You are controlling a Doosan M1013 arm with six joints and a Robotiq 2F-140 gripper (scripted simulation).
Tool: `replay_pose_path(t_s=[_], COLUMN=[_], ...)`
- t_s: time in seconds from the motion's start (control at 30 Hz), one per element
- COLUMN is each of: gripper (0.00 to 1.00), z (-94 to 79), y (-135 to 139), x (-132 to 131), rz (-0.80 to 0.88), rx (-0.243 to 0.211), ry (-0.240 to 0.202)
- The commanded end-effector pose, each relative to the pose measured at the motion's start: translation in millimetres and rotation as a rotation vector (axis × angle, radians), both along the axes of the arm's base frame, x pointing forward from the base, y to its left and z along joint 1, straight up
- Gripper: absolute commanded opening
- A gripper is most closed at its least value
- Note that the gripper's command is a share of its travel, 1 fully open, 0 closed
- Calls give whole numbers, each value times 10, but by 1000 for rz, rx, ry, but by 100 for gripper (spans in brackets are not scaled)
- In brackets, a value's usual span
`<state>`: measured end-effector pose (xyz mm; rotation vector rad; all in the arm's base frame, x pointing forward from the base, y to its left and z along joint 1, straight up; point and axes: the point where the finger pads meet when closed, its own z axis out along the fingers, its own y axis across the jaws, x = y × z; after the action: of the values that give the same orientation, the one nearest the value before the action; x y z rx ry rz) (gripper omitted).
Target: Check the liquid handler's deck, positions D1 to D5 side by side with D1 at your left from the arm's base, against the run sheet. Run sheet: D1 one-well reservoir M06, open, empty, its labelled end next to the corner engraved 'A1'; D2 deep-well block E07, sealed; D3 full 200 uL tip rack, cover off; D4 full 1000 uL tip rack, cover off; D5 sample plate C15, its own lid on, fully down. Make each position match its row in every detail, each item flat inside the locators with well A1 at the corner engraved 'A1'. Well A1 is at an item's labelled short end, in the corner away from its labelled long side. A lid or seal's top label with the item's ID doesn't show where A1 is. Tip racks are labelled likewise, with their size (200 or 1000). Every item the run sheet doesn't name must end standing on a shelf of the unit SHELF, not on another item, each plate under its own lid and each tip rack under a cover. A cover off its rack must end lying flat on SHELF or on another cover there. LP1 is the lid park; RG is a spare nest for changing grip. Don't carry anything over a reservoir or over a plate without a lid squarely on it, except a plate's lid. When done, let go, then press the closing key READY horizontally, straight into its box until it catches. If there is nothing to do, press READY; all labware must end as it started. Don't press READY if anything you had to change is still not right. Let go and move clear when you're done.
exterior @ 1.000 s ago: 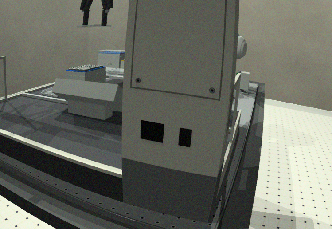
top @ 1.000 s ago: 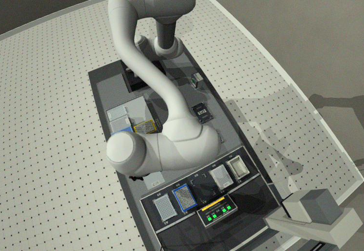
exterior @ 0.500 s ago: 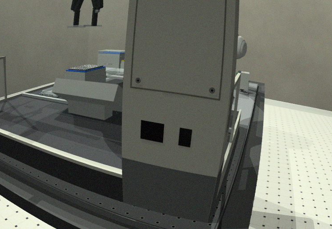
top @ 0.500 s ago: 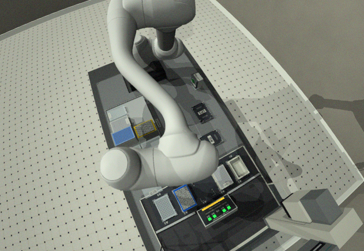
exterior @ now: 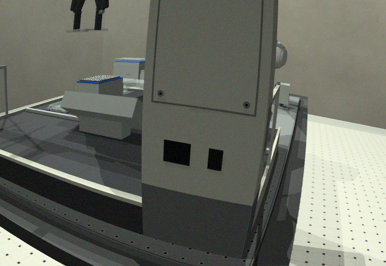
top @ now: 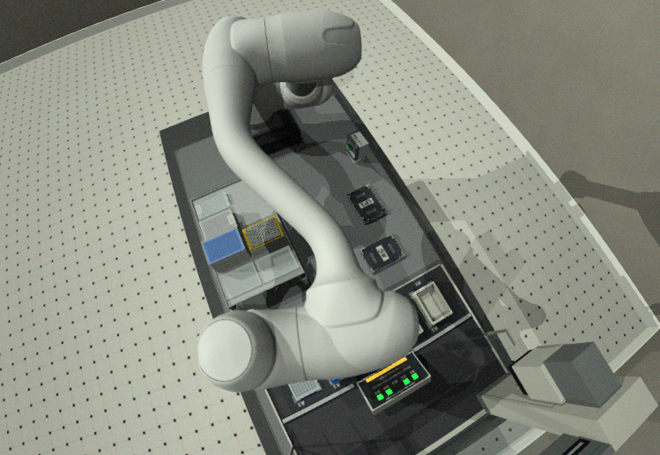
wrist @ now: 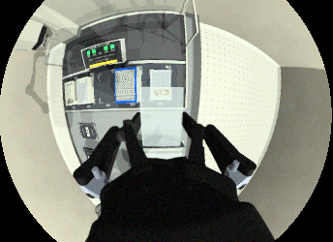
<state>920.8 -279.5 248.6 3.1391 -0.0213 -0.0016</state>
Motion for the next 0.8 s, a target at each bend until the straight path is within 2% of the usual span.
replay_pose_path(t_s=[0.0,0.4,0.77], gripper=[10,10,10], z=[11,12,13], y=[-6,-32,-32], x=[137,737,757], rz=[0,0,0], rx=[0,0,0], ry=[-1,-1,-1])
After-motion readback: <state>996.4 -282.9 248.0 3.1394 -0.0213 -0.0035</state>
